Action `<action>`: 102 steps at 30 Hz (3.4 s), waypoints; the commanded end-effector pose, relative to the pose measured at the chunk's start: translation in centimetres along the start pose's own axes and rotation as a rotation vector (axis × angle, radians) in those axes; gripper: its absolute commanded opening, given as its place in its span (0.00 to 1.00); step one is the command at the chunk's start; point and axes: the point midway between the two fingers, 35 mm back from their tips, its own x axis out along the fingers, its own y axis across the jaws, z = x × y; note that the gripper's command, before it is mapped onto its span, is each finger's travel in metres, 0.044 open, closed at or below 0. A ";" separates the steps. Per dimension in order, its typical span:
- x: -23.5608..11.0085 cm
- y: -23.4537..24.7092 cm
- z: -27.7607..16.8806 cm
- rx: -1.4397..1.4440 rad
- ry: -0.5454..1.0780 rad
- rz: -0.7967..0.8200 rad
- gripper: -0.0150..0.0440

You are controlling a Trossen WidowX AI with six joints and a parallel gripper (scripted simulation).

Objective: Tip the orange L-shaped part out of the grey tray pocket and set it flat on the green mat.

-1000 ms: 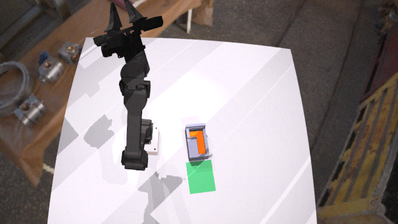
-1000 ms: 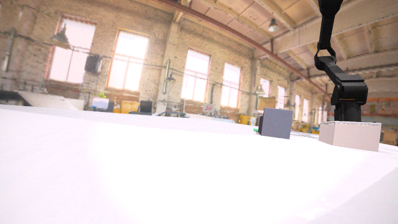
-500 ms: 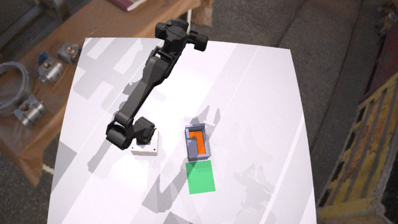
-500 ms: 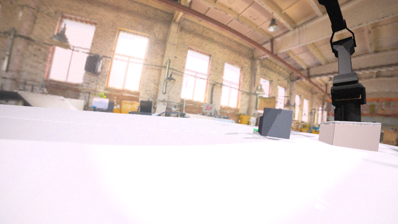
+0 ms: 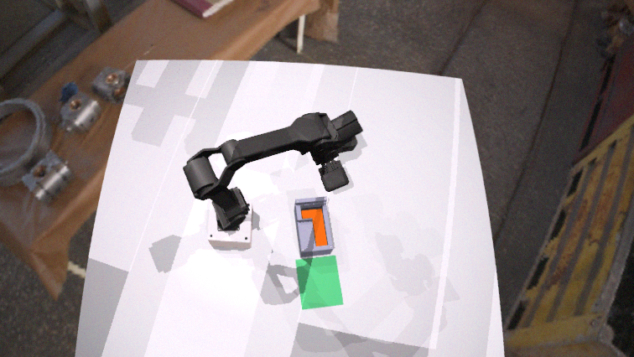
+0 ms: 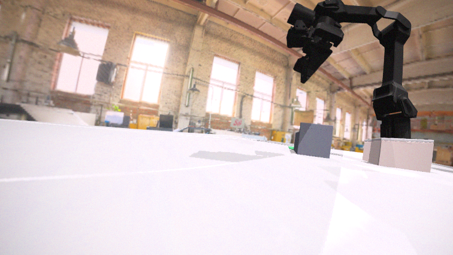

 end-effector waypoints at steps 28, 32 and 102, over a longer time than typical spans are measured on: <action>9.9 -6.5 -8.2 0.219 0.300 -0.145 0.56; 10.5 -6.5 -8.3 0.219 0.300 -0.145 0.56; 2.6 -5.5 -5.5 0.224 0.283 -0.141 0.56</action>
